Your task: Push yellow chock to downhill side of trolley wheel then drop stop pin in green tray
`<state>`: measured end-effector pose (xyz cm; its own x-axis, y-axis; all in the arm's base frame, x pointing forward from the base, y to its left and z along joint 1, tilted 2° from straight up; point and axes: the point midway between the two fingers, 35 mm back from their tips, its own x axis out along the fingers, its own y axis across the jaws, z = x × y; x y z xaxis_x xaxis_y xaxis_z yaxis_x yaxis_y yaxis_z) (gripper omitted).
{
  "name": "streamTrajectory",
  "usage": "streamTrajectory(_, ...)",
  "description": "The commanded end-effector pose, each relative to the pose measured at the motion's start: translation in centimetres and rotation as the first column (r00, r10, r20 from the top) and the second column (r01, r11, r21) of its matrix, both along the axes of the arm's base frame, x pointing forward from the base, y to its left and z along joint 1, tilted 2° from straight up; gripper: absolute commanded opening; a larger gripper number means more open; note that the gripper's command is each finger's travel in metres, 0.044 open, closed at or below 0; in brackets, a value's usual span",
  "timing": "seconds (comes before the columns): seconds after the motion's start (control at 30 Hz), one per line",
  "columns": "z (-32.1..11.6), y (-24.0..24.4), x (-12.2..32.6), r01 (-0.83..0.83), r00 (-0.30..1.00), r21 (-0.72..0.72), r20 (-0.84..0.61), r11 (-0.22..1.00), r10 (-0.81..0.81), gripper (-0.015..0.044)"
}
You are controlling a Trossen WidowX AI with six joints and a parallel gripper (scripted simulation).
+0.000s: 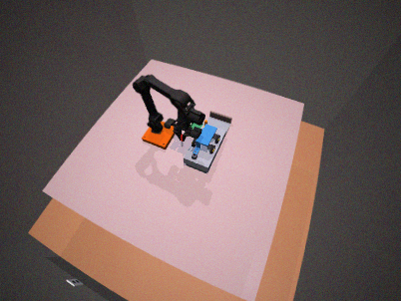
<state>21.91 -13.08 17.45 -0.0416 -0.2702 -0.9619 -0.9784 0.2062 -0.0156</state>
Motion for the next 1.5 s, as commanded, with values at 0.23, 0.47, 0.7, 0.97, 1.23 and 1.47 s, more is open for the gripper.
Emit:
streamTrajectory(0.23,-0.6,4.2,0.9,0.000,1.000,0.003,-0.009,1.000,0.000,0.0000)
streamTrajectory(0.47,-1.0,6.8,1.5,0.000,1.000,0.006,-0.009,1.000,0.000,0.0000)
streamTrajectory(0.7,-1.4,9.4,2.1,0.000,1.000,0.009,-0.008,1.000,0.000,0.0000)
streamTrajectory(0.97,-1.9,12.3,2.5,0.000,1.000,0.012,-0.008,1.000,0.000,0.0000)
streamTrajectory(1.23,-2.5,15.1,2.9,0.000,1.000,0.015,-0.008,1.000,0.000,0.0000)
streamTrajectory(1.47,-3.0,17.9,3.2,0.000,1.000,0.017,-0.007,1.000,0.000,0.0000)
